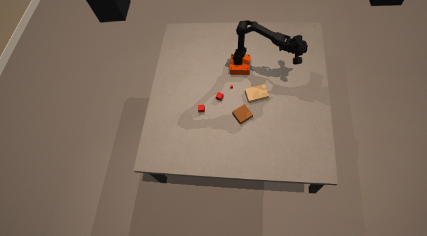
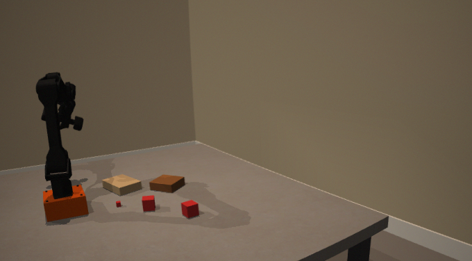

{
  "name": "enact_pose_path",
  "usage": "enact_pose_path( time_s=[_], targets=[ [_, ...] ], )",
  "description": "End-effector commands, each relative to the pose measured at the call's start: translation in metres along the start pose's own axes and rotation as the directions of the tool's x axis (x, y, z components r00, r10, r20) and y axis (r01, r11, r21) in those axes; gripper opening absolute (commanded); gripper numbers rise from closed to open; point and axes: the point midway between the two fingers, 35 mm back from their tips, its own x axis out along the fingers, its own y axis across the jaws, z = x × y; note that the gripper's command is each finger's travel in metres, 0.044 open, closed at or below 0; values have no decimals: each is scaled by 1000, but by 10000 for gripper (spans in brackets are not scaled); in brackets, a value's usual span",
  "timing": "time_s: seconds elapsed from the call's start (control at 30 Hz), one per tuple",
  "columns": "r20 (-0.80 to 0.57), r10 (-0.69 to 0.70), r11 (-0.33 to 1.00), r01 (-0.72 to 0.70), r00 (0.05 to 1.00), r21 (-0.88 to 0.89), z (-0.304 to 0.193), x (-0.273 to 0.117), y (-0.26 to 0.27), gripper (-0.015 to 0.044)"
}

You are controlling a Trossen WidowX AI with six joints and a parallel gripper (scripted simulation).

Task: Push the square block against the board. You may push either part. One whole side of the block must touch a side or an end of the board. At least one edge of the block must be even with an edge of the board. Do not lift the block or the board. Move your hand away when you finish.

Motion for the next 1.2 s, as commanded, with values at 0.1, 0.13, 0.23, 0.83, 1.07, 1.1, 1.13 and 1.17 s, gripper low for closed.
enact_pose_path(
  time_s=[0.1, 0.13, 0.23, 0.83, 1.07, 1.1, 1.13, 1.17],
  targets=[
    [-59, -174, 976, 181, 983, 121, -31, -27, -67, 0],
    [-71, -199, 968, 207, 977, 140, -37, -32, -77, 0],
    [-110, -267, 939, 284, 957, 196, -55, -46, -104, 0],
    [-436, -487, 601, 652, 757, 461, -197, -150, -200, 0],
    [-572, -468, 431, 739, 674, 518, -258, -187, -203, 0],
    [-591, -460, 406, 749, 663, 523, -267, -192, -202, 0],
    [-609, -452, 381, 758, 652, 529, -276, -196, -201, 0],
    [-627, -442, 357, 767, 642, 533, -284, -201, -199, 0]
  ],
)
